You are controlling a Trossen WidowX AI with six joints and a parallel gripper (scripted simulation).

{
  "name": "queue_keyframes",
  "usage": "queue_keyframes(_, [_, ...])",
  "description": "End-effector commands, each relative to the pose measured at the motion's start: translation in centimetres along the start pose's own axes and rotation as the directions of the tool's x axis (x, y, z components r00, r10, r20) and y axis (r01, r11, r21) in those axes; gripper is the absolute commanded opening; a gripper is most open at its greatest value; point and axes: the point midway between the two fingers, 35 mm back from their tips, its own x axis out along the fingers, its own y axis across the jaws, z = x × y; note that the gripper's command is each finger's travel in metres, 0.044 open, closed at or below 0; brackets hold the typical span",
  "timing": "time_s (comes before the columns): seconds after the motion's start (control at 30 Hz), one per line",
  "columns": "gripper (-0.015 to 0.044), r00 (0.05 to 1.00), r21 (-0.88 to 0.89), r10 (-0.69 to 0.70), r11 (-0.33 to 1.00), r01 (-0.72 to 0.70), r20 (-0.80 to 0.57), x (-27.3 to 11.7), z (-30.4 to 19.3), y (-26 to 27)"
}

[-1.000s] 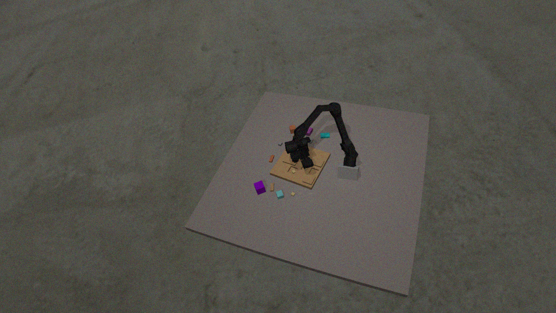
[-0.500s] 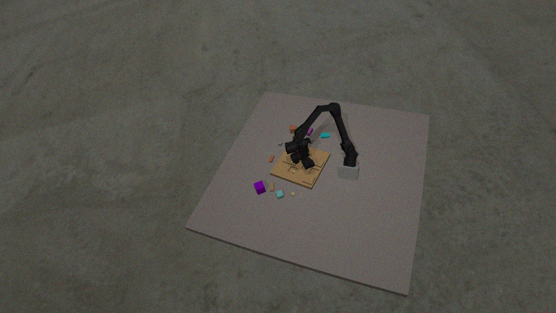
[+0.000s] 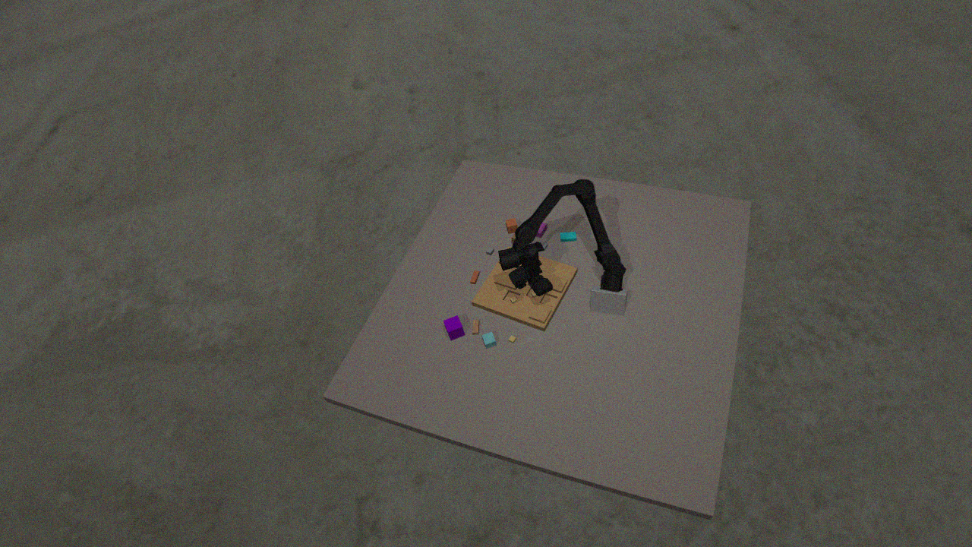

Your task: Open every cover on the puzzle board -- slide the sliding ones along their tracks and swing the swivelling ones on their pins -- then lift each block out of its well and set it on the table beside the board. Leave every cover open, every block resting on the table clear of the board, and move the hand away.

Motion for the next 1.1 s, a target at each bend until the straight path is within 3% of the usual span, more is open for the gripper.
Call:
queue_keyframes(0.0, [0.0144, 1.0, -0.012, -0.002, 1.0, 0.002, -0.005, 0.2, -0.1, 0.0])
queue_keyframes(1.07, [0.0144, 1.0, -0.012, -0.002, 1.0, 0.002, -0.006, 1.3, -0.1, 0.0])
